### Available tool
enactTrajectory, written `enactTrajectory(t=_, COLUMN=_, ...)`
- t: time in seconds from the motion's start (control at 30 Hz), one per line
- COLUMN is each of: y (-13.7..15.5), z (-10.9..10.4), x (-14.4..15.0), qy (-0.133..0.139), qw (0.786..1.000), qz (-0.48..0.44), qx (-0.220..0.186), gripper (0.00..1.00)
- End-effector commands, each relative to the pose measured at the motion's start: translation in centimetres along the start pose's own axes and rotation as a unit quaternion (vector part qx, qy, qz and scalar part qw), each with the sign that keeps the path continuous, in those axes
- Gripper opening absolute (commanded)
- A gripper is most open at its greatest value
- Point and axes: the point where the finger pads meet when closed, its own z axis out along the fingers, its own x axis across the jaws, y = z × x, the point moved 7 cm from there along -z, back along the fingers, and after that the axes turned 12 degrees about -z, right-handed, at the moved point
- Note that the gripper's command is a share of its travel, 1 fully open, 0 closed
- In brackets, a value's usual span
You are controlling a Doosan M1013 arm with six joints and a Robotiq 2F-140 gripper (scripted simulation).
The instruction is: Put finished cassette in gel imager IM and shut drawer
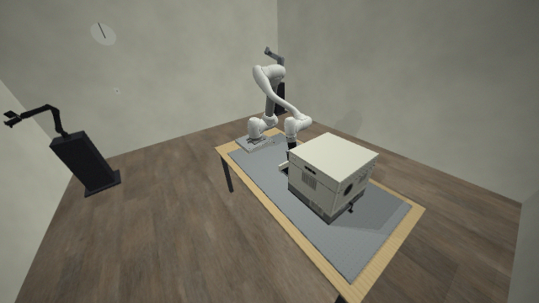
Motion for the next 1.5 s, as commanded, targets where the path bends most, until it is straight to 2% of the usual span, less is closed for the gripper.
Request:
enactTrajectory(t=0.0, y=-0.1, z=-0.3, x=0.0, qy=0.000, qw=1.000, qz=0.000, qx=0.000, gripper=0.46)
enactTrajectory(t=1.47, y=-0.9, z=-5.3, x=0.2, qy=0.000, qw=1.000, qz=0.000, qx=0.000, gripper=0.46)
